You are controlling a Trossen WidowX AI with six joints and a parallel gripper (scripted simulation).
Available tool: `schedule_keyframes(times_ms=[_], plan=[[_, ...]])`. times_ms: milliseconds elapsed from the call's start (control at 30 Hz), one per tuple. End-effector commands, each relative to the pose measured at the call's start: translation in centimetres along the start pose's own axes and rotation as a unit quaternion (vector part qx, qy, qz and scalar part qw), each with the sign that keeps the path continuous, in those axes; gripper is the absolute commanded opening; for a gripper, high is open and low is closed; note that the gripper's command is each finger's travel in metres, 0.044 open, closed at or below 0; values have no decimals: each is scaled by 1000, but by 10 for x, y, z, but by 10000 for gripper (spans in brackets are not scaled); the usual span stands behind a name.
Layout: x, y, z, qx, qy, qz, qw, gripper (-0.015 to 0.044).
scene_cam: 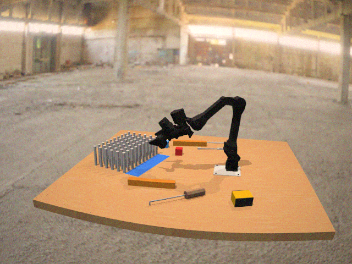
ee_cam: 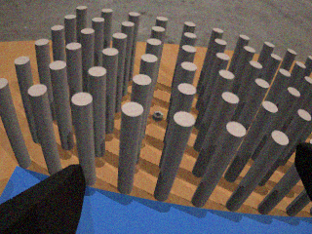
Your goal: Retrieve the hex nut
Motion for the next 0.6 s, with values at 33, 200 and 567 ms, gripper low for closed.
schedule_keyframes(times_ms=[33,200,567], plan=[[1,2,-1,-1,3,-8,1000,440],[4,61,-23,-82,22,-274,958,440],[16,147,-82,-216,-24,-654,724,440]])
Point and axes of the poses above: the point midway between the two fingers, 35 mm back from their tips, its own z axis out along the fingers, its own y axis across the jaws, x = y × z, the point moved 5 cm from there along -z, back along the fingers, and after that the axes turned 10 degrees about z, right-handed, at the moved point
